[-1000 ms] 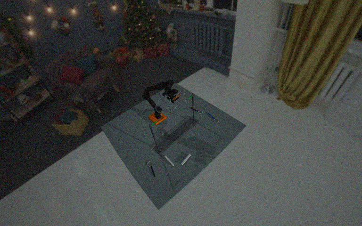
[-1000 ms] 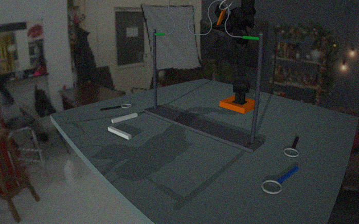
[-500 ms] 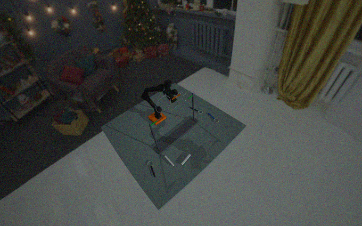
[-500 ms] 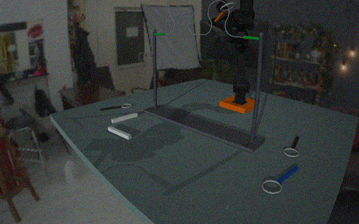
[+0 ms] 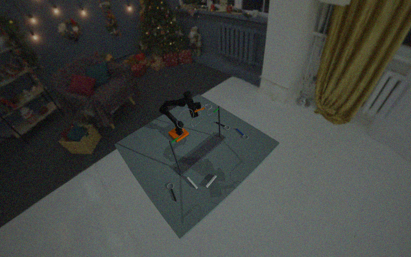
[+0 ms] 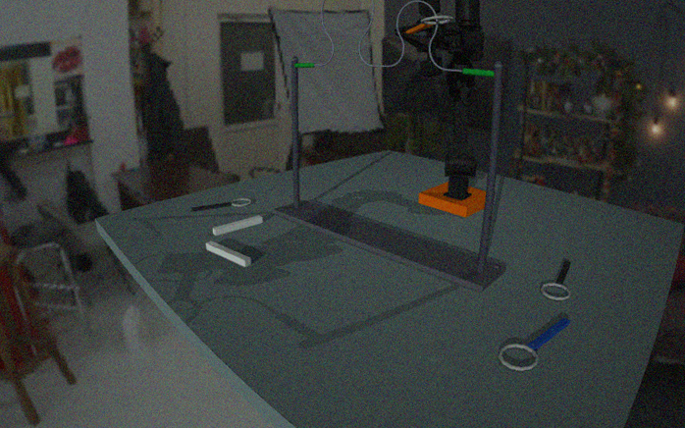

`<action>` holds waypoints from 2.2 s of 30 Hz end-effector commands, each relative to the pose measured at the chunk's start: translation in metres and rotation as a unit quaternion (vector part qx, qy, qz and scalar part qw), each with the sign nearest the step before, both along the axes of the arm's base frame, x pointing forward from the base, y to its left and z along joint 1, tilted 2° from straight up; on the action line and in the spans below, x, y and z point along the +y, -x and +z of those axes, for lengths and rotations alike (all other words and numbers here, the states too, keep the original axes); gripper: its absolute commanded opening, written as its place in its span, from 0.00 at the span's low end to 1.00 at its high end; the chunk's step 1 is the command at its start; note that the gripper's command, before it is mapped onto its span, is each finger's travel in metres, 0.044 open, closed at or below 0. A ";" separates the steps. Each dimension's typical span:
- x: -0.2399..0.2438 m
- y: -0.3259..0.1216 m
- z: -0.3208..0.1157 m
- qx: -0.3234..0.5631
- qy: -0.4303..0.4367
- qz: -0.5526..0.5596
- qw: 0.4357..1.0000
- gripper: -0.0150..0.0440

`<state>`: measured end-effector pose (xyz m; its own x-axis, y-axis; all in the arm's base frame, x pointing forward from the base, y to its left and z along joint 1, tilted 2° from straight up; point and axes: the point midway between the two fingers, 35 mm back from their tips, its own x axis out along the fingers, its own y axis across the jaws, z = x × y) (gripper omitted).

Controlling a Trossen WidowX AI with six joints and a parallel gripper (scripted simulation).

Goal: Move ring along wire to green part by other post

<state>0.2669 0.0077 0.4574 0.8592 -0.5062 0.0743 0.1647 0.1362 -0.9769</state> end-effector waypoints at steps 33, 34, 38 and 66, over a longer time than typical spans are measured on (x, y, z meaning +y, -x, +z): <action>-0.003 0.003 0.029 0.000 0.282 -0.017 0.959 0.00; -0.003 0.003 0.029 -0.001 0.282 -0.017 0.959 0.00; -0.006 0.003 0.023 -0.001 0.274 -0.017 0.961 0.00; -0.016 -0.002 -0.059 -0.002 0.021 -0.004 1.000 0.00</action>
<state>0.2693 -0.0086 0.4077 0.8549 -0.5024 0.1295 0.1673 0.0307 -0.9854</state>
